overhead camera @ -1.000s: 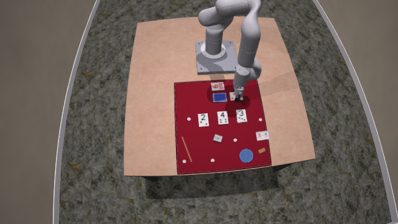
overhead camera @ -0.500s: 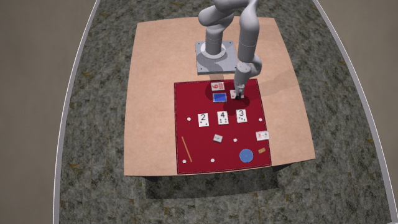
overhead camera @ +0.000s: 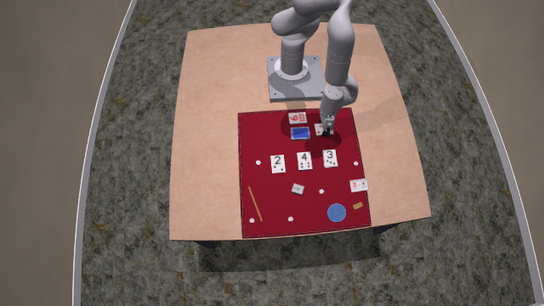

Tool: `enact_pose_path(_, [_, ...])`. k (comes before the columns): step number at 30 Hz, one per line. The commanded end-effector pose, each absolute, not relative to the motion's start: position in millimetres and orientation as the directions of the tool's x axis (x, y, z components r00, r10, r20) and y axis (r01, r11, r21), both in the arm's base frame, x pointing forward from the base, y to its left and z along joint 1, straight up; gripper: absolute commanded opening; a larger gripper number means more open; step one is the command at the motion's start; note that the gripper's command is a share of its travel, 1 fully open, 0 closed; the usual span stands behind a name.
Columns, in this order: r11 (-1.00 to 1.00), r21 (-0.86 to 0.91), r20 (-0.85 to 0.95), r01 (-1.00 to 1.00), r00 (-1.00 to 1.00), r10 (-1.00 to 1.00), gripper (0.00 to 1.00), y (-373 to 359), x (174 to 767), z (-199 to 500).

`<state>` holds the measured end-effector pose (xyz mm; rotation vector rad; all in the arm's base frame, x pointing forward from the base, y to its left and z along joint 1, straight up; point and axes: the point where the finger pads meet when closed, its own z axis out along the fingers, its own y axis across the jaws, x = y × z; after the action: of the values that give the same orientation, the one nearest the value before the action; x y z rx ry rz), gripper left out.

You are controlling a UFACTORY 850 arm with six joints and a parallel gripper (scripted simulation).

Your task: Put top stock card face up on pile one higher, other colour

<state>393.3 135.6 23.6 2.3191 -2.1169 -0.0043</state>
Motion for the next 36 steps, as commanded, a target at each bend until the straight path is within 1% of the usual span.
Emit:
enact_pose_path(1, [-0.134, 0.001, -0.002, -0.991, 0.134, -0.991, 0.63, 136.6, 398.1, 24.3])
enact_pose_path(10, [-0.338, 0.001, -0.002, -0.941, 0.338, -0.941, 0.63, 140.2, 417.3, 25.3])
enact_pose_path(12, [-0.338, 0.001, -0.002, -0.941, 0.338, -0.941, 0.63, 140.2, 417.3, 25.3])
enact_pose_path(14, [-0.398, 0.001, -0.002, -0.917, 0.398, -0.917, 0.63, 141.3, 423.2, 25.6])
enact_pose_path(19, [-0.555, 0.001, -0.002, -0.832, 0.555, -0.832, 0.63, 144.4, 439.6, 26.5])
enact_pose_path(24, [-0.654, 0.0, -0.002, -0.757, 0.654, -0.757, 0.63, 146.5, 451.0, 27.1])
enact_pose_path(27, [-0.739, 0.0, -0.002, -0.674, 0.739, -0.674, 0.63, 148.6, 461.9, 27.7])
enact_pose_path(30, [-0.742, 0.0, -0.002, -0.67, 0.742, -0.67, 0.63, 148.6, 462.3, 27.7])
enact_pose_path(34, [-0.842, 0.0, -0.002, -0.54, 0.842, -0.54, 0.63, 151.5, 477.3, 28.5])
enact_pose_path(36, [-0.863, 0.0, -0.002, -0.506, 0.863, -0.506, 0.63, 152.1, 481.0, 28.7])
